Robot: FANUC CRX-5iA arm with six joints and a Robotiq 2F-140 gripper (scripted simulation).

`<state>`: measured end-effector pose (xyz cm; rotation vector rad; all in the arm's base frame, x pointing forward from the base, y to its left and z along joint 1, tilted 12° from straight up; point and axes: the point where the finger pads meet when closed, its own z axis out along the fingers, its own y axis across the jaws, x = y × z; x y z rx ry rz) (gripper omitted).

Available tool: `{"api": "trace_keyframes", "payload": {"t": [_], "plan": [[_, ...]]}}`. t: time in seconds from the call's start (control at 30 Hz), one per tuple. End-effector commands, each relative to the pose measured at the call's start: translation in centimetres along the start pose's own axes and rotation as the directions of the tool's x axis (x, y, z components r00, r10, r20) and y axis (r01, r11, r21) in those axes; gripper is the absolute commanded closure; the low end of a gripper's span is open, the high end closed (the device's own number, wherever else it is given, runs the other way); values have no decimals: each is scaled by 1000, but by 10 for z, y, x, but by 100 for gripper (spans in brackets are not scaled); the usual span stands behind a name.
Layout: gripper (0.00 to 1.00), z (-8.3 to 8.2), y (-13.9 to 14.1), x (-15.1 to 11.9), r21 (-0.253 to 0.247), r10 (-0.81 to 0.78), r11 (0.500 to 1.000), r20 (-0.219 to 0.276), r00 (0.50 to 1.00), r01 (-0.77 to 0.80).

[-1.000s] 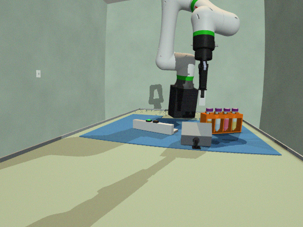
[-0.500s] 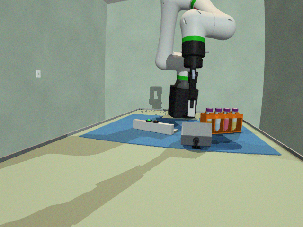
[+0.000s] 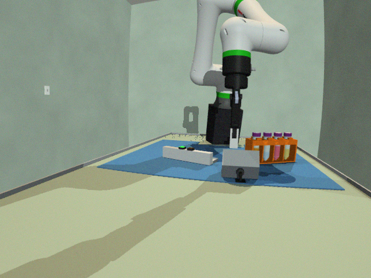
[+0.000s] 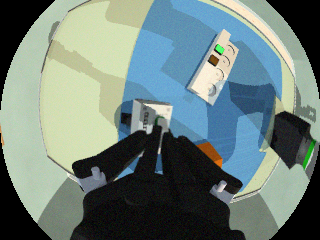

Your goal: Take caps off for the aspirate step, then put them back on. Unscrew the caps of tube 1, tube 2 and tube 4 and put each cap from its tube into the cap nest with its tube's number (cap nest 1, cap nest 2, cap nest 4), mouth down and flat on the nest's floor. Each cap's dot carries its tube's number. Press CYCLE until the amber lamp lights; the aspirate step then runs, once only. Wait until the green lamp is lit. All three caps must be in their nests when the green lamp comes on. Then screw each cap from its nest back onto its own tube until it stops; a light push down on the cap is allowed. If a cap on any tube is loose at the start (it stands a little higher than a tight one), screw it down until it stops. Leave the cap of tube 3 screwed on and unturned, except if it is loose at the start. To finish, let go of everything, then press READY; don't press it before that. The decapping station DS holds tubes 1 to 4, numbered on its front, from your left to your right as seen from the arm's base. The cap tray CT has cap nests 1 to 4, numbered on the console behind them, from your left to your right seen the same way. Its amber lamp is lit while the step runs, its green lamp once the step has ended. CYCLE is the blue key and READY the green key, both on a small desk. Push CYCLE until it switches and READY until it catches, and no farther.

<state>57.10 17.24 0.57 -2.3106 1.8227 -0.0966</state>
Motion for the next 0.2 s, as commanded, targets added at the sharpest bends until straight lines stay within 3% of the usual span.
{"api": "trace_keyframes", "payload": {"t": [0.0, 0.17], "plan": [[100, 0, 0, 0, 0, 0, 1000, 0, 1000, 0], [100, 2, 0, 0, 0, 0, 1000, 0, 1000, 0]]}}
